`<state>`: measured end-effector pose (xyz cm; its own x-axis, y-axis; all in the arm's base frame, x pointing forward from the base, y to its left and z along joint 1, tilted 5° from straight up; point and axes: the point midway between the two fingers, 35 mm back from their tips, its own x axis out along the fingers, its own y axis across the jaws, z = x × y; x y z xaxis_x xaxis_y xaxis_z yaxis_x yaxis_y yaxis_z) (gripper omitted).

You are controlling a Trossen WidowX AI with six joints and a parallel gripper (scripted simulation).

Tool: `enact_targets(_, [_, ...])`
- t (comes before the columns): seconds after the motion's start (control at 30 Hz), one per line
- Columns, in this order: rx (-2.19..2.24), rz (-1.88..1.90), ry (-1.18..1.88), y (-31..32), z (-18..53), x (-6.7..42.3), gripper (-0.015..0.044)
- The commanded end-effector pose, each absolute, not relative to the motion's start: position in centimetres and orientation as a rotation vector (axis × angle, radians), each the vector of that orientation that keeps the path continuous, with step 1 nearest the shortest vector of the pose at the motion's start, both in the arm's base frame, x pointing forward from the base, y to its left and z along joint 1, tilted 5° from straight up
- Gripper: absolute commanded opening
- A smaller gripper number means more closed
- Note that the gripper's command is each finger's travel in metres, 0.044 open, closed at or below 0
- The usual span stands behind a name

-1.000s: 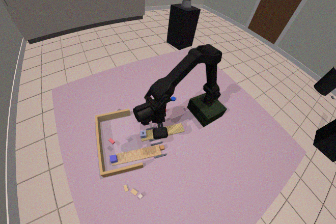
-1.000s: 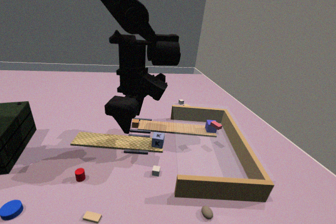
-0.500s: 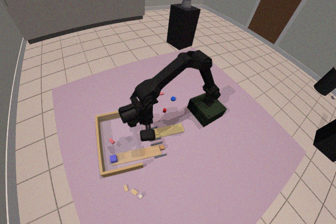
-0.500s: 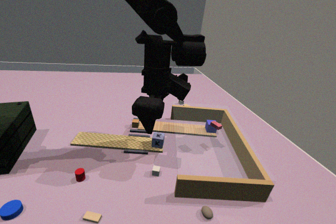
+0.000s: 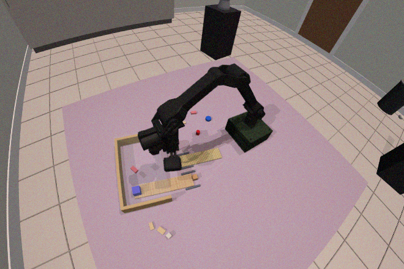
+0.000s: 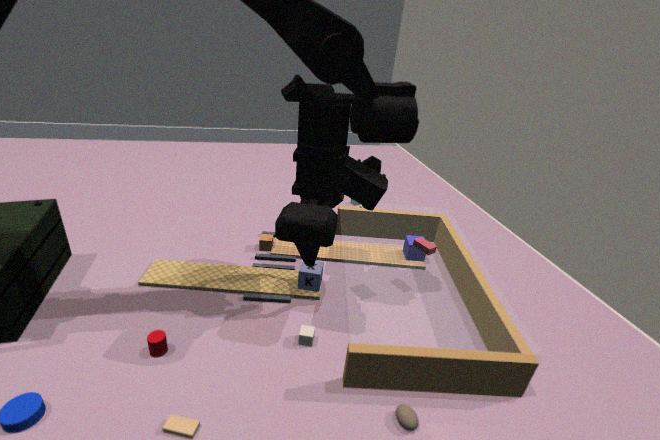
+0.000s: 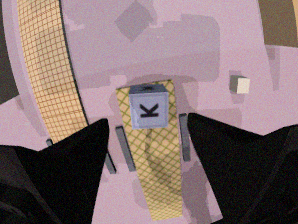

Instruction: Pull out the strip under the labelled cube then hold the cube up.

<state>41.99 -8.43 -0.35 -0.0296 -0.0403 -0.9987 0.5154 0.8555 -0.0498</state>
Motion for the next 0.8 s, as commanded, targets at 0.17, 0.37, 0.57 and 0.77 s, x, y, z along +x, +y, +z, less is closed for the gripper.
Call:
enact_targets(0.17, [0.381, -0.465, 1.557, -8.6, -2.2, 41.8, 0.025])
enact_targets(0.37, [0.381, -0.466, 1.557, -8.6, -3.2, 41.8, 0.025])
enact_targets(0.57, [0.381, -0.466, 1.557, -8.7, -4.2, 41.7, 0.025])
enact_targets(0.77, [0.381, -0.466, 1.557, -8.7, -4.9, 41.6, 0.025])
